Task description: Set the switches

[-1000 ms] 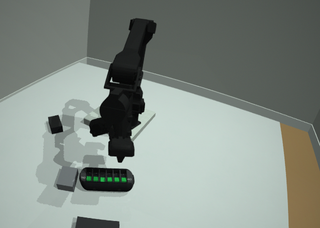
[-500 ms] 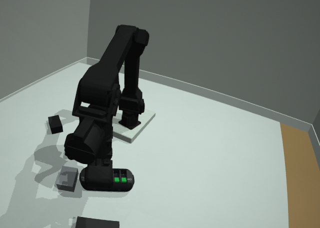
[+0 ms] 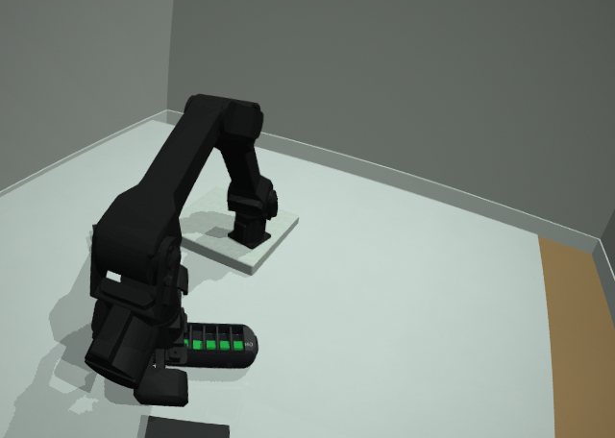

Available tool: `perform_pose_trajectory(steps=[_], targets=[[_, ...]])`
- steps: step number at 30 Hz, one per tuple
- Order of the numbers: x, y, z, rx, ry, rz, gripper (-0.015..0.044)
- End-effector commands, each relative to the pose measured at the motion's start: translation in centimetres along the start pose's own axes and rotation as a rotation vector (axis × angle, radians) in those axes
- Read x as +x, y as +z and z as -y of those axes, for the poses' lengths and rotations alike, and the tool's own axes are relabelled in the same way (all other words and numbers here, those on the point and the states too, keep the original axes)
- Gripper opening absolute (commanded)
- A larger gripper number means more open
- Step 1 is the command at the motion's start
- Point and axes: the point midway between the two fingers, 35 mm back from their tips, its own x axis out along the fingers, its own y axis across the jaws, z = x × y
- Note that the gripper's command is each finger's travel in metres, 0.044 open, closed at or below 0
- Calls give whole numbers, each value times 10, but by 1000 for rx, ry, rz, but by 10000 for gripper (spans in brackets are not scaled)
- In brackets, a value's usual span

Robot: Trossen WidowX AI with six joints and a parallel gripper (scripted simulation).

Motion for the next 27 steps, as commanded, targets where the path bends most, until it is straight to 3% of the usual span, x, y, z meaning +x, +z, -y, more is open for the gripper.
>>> perform_pose_trajectory(steps=[1,5,16,27], targets=[[-2,2,-1,-3,-1,6,0],[-2,-2,2,1,14,2,0],[-10,-42,43,11,239,15,0],[13,-80,91,5,465,8,0]])
